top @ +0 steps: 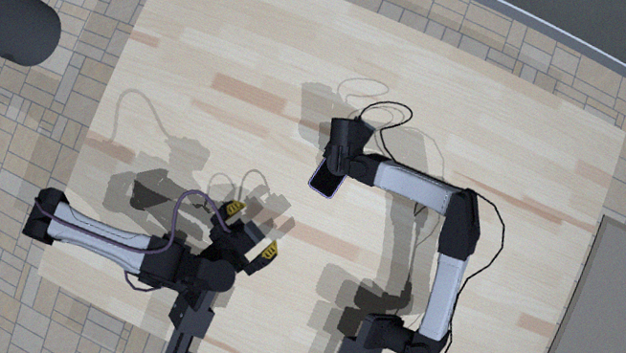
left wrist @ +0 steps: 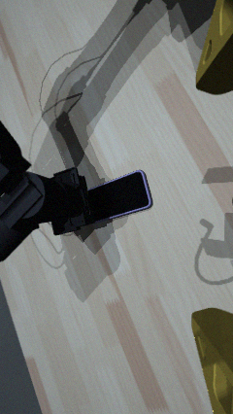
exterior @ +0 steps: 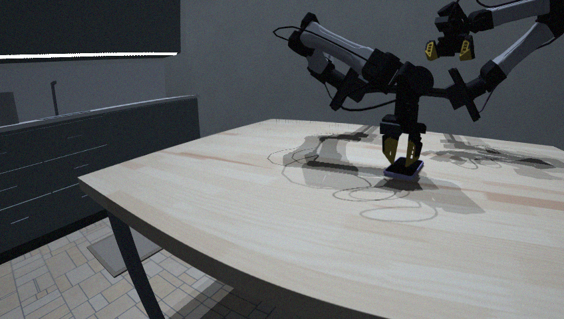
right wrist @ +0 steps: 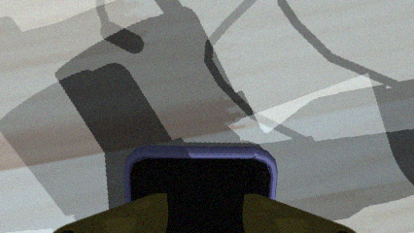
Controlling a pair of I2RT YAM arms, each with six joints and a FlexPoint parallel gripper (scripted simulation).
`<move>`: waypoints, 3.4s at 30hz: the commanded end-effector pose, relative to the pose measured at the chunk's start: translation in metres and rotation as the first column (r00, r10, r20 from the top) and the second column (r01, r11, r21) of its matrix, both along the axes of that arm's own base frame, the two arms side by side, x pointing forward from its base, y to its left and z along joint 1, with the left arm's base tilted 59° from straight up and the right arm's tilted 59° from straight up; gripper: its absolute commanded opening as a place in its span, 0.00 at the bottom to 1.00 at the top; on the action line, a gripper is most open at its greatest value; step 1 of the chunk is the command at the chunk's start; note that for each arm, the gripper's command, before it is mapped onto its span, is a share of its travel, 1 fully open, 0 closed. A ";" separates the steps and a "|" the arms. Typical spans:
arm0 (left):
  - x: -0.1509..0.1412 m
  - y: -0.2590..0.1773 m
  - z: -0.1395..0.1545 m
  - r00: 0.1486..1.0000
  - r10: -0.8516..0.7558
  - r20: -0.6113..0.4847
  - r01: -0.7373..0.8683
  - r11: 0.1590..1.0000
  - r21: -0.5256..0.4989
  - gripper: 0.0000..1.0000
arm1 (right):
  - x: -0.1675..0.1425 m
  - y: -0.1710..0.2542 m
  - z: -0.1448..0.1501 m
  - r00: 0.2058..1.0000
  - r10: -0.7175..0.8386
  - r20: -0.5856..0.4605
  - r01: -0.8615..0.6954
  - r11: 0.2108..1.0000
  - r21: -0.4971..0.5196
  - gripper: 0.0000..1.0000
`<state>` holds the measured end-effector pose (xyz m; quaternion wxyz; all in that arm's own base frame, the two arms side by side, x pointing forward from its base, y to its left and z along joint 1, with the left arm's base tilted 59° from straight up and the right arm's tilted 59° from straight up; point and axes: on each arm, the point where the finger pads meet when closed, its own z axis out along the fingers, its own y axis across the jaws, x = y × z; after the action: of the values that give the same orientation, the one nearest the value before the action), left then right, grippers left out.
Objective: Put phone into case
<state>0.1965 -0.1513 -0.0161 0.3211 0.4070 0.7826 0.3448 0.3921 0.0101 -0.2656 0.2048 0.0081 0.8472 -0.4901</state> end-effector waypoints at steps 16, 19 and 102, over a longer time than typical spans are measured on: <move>0.004 -0.013 0.006 1.000 0.000 0.025 0.001 1.000 -0.031 1.00 | -0.036 0.028 0.002 0.999 -0.009 0.046 0.007 0.999 0.037 0.36; 0.004 -0.013 0.006 1.000 0.000 0.025 0.001 1.000 -0.031 1.00 | -0.055 0.027 -0.002 1.000 -0.003 0.025 0.002 1.000 0.023 0.36; 0.004 -0.013 0.006 1.000 0.000 0.025 0.001 1.000 -0.031 1.00 | -0.056 -0.009 -0.025 1.000 0.006 0.012 -0.007 0.998 0.055 0.36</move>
<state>0.1963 -0.1507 -0.0159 0.3208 0.4063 0.7826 0.3456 0.3367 0.0012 -0.2846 0.2235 -0.0031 0.8540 -0.4699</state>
